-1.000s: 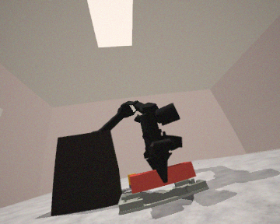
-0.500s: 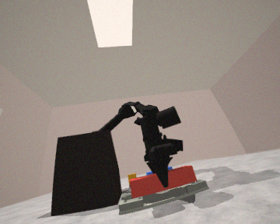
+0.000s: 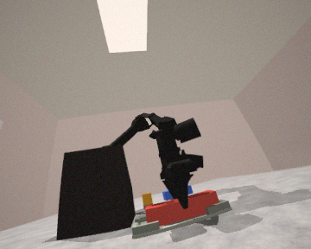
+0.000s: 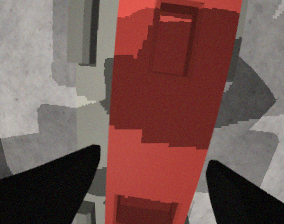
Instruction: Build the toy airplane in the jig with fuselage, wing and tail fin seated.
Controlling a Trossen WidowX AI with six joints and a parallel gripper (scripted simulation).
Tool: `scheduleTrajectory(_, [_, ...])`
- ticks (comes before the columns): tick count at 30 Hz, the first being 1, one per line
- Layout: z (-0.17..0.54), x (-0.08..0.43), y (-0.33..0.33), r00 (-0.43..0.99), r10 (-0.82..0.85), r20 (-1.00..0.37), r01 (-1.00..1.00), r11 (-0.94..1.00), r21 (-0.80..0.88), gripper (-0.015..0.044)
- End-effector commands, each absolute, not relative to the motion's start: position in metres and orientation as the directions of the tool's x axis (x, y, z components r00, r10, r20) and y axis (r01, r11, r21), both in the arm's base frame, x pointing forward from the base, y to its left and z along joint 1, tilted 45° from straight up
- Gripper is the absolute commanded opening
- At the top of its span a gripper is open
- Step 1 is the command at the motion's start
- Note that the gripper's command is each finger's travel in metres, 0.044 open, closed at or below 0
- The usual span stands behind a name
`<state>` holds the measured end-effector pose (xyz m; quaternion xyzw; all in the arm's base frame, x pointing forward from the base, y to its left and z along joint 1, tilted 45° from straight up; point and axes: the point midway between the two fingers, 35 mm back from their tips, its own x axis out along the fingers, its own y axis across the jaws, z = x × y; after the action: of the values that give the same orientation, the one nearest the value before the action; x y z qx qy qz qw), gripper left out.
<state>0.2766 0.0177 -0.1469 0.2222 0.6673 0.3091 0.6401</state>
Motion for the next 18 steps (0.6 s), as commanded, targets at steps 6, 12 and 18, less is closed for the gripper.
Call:
scheduleTrajectory(6, [-0.147,0.277,0.018,-0.082,0.692,-0.718,-0.101,0.711,0.696,0.044])
scheduleTrajectory(12, [-0.118,0.285,-0.014,-0.081,0.688,-0.721,-0.096,0.715,0.693,0.044])
scheduleTrajectory(18, [-0.071,0.286,-0.058,-0.083,0.691,-0.718,-0.092,0.712,0.696,0.044])
